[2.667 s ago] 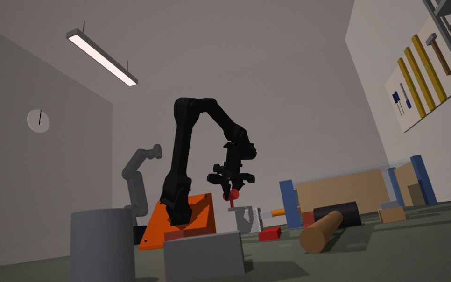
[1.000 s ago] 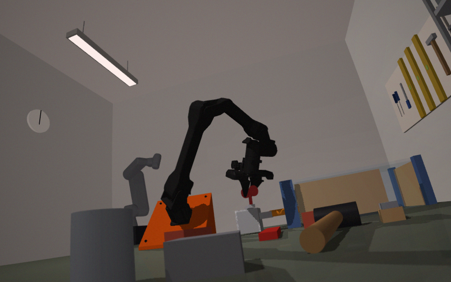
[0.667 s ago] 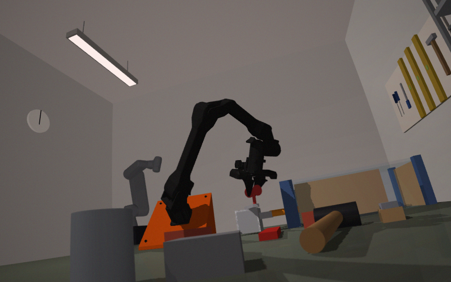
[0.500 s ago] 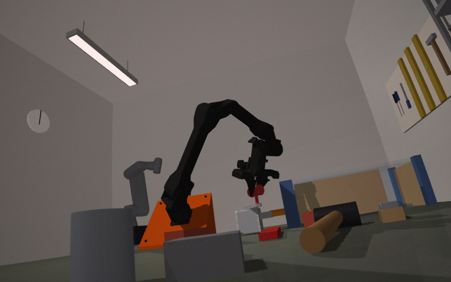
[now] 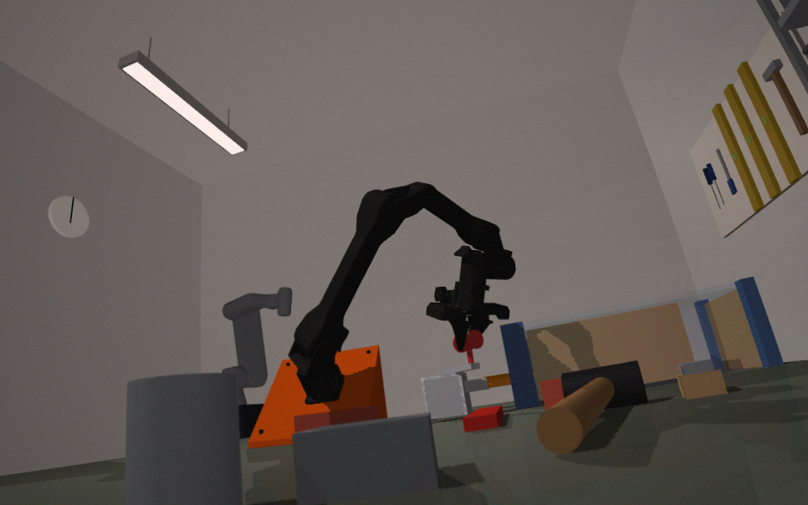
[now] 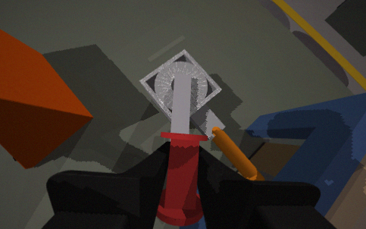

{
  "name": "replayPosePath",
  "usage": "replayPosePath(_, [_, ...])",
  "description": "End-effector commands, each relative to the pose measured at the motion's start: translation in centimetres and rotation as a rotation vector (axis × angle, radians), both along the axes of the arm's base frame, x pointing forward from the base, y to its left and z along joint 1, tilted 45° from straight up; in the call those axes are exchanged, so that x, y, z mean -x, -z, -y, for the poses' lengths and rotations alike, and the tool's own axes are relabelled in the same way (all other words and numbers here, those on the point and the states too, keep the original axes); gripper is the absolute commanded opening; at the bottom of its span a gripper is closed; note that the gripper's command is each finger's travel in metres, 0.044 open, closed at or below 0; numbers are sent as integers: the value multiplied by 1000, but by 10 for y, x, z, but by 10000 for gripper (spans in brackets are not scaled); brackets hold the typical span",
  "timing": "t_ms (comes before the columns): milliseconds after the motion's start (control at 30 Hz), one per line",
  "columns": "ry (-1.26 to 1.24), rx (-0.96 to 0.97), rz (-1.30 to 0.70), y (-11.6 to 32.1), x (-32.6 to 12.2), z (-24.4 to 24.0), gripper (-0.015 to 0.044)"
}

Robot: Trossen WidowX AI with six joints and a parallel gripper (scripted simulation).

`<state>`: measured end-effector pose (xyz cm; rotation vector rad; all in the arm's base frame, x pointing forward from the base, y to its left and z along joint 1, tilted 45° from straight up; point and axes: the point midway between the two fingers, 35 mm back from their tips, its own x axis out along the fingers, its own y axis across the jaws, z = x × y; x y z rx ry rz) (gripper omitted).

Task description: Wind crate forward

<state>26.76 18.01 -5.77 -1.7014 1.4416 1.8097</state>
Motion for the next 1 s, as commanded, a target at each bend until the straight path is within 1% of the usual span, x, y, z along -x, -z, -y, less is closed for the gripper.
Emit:
replayPosePath(0, [-3, -15, 20, 9, -11, -7, 0])
replayPosePath(967, [-3, -18, 21, 37, -29, -38, 0])
